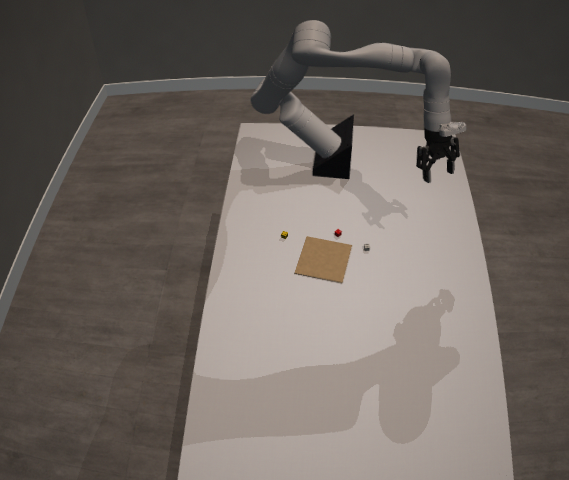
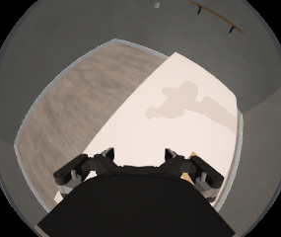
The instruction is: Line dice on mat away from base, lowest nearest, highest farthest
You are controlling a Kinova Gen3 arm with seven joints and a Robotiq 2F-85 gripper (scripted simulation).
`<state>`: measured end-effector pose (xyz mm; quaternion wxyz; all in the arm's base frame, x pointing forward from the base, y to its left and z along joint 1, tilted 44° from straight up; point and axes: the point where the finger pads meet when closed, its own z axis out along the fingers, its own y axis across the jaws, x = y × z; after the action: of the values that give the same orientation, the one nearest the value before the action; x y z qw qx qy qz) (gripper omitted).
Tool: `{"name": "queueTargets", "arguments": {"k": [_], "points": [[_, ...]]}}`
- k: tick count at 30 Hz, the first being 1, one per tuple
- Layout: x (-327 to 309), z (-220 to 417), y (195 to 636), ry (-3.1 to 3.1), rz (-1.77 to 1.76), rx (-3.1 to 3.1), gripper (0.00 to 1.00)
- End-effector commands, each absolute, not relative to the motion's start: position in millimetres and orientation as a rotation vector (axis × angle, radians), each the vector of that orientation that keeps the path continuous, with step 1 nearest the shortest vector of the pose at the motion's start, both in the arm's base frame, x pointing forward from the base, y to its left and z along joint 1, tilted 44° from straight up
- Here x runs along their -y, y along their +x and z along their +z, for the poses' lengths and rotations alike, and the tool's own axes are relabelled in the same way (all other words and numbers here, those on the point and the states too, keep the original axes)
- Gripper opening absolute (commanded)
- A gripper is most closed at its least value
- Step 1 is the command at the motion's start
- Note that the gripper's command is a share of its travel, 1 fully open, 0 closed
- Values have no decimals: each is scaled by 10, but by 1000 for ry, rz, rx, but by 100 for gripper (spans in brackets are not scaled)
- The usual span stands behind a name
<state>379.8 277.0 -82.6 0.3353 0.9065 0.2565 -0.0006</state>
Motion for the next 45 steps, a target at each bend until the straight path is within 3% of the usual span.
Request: {"name": "queueTargets", "arguments": {"k": [1,24,36,45], "points": [[-2779,-819,3802,2366,1,-670,100],[-2633,-699,3858,2366,-20,-676,100],[-1515,87,4039,2361,-160,-711,100],[-512,675,3879,2351,-273,-731,100]]}}
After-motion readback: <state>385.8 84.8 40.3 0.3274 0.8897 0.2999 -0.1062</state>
